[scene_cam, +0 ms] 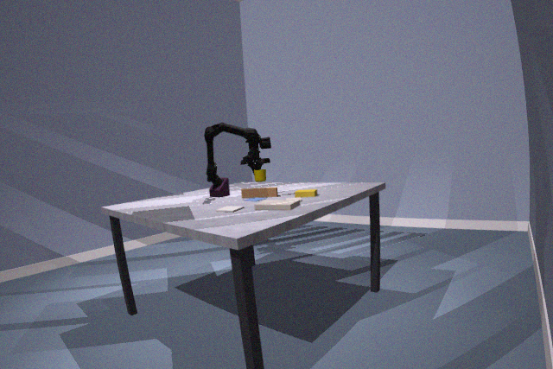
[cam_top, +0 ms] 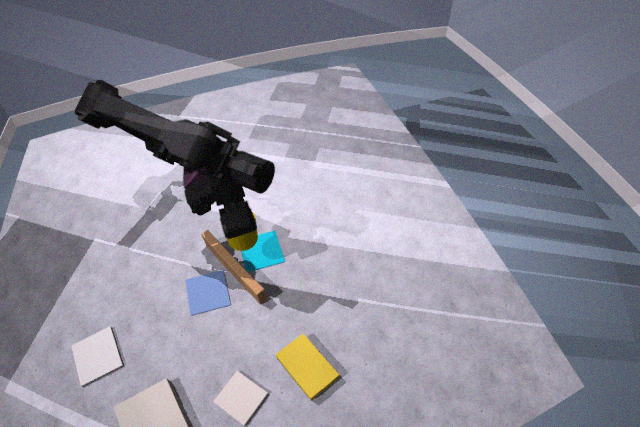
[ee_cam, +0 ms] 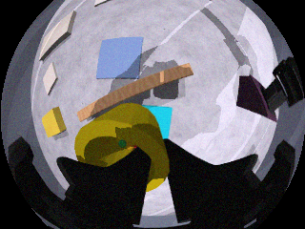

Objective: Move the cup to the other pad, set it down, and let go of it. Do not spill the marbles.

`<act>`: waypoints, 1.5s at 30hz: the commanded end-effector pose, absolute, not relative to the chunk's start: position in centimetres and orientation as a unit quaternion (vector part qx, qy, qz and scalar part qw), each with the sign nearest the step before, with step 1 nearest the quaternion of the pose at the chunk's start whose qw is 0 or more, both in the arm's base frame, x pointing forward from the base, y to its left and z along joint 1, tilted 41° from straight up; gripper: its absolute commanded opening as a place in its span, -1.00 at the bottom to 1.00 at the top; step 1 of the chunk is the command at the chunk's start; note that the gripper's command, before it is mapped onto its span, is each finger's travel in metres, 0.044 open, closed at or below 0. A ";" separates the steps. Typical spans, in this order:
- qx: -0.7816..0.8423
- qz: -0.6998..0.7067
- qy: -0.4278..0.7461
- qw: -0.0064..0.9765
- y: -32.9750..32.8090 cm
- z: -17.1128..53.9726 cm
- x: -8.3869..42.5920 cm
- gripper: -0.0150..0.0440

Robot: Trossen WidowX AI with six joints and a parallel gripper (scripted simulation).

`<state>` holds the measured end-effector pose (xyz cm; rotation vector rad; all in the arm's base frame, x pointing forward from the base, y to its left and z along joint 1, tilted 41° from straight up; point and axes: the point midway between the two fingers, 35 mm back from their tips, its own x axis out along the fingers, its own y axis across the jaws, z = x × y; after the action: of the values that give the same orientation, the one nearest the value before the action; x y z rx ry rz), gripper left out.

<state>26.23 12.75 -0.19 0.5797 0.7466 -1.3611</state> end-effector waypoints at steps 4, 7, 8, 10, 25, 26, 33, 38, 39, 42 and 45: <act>0.256 -0.607 0.333 0.674 14.0 -1.7 25.1 -0.49; 0.256 -0.608 0.333 0.674 14.5 -2.2 24.6 -0.49; 0.256 -0.608 0.333 0.674 14.7 -2.4 24.5 -0.49; 0.256 -0.608 0.333 0.674 14.9 -2.6 24.3 -0.49; 0.256 -0.608 0.333 0.674 13.7 -4.0 24.5 -0.49; 0.256 -0.608 0.333 0.674 13.6 -4.1 24.5 -0.49; 0.256 -0.608 0.333 0.674 13.0 -4.9 24.6 -0.49; 0.256 -0.608 0.332 0.674 12.5 -5.5 24.6 -0.49; 0.256 -0.608 0.332 0.674 12.4 -5.6 24.6 -0.49; 0.256 -0.608 0.332 0.674 12.0 -6.0 24.6 -0.49; 0.256 -0.608 0.332 0.674 11.7 -6.4 24.6 -0.49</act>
<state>24.85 12.21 -5.85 0.5974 0.7456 -1.3672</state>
